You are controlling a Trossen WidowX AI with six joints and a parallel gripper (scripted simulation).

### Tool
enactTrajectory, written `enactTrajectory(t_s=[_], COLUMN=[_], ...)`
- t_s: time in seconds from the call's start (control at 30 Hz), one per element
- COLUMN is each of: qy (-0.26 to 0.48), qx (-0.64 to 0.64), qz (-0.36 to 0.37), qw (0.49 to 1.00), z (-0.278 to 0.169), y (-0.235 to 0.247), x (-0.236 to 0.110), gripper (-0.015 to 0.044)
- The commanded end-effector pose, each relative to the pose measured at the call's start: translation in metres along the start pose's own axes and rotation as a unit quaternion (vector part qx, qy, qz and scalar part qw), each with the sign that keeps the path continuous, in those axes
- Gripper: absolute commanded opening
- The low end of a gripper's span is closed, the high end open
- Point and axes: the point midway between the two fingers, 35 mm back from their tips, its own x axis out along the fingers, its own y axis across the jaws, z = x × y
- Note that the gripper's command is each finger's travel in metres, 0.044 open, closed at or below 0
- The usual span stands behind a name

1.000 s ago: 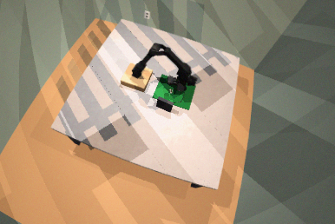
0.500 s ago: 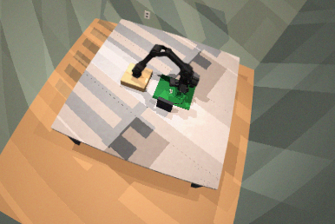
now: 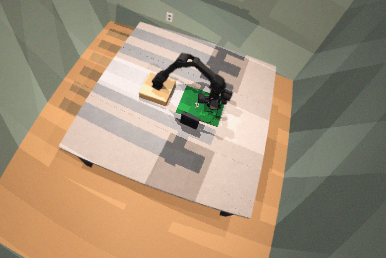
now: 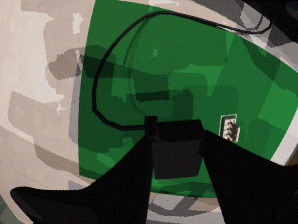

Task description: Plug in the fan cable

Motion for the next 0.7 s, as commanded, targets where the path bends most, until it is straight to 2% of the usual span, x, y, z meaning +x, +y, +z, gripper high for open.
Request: enactTrajectory(t_s=[0.0, 0.67], qy=[-0.018, -0.138], qx=[0.001, 0.017], qz=[-0.009, -0.071], qw=[1.000, 0.988], z=[0.003, 0.004], y=[0.001, -0.006], x=[0.004, 0.029], gripper=[0.0000, 0.0000])
